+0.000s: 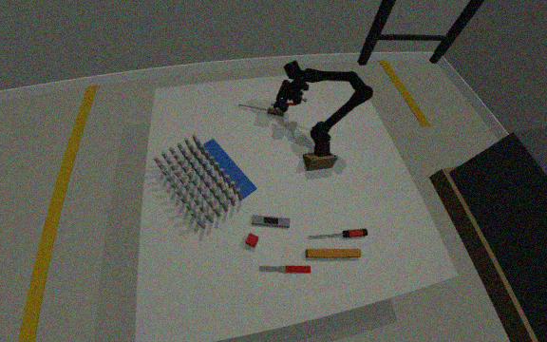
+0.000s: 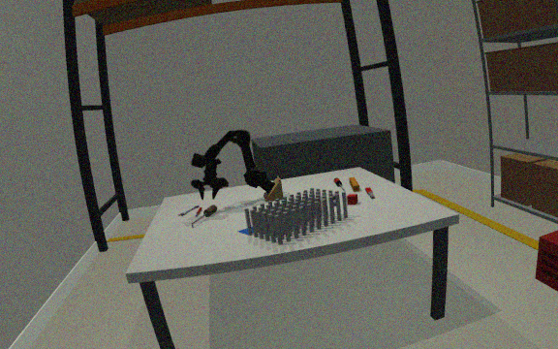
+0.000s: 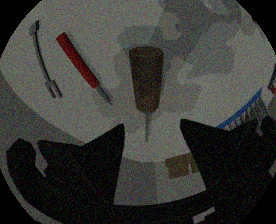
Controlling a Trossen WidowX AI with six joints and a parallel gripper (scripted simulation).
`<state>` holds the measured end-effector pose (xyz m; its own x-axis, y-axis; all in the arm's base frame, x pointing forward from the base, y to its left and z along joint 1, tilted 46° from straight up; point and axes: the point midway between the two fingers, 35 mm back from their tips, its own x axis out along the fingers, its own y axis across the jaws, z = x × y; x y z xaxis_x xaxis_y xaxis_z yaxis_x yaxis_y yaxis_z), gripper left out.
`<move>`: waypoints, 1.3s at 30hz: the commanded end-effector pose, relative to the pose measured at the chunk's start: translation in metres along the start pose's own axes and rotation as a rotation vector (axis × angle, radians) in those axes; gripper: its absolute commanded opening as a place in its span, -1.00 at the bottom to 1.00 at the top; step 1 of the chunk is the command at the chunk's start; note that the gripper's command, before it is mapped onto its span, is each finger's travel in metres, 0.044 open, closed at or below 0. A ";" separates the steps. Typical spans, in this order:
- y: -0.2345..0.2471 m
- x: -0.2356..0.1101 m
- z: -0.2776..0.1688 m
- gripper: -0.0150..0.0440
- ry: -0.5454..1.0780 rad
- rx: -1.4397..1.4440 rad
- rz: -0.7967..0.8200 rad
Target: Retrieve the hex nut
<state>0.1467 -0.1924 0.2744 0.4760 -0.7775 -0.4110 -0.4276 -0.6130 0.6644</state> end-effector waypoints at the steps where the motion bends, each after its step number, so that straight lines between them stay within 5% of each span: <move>1: -0.001 0.000 0.000 0.46 0.000 -0.004 -0.004; 39: 0.000 0.050 0.032 0.46 -0.001 -0.007 -0.002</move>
<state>0.1465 -0.2322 0.2388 0.4769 -0.7785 -0.4080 -0.4257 -0.6107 0.6677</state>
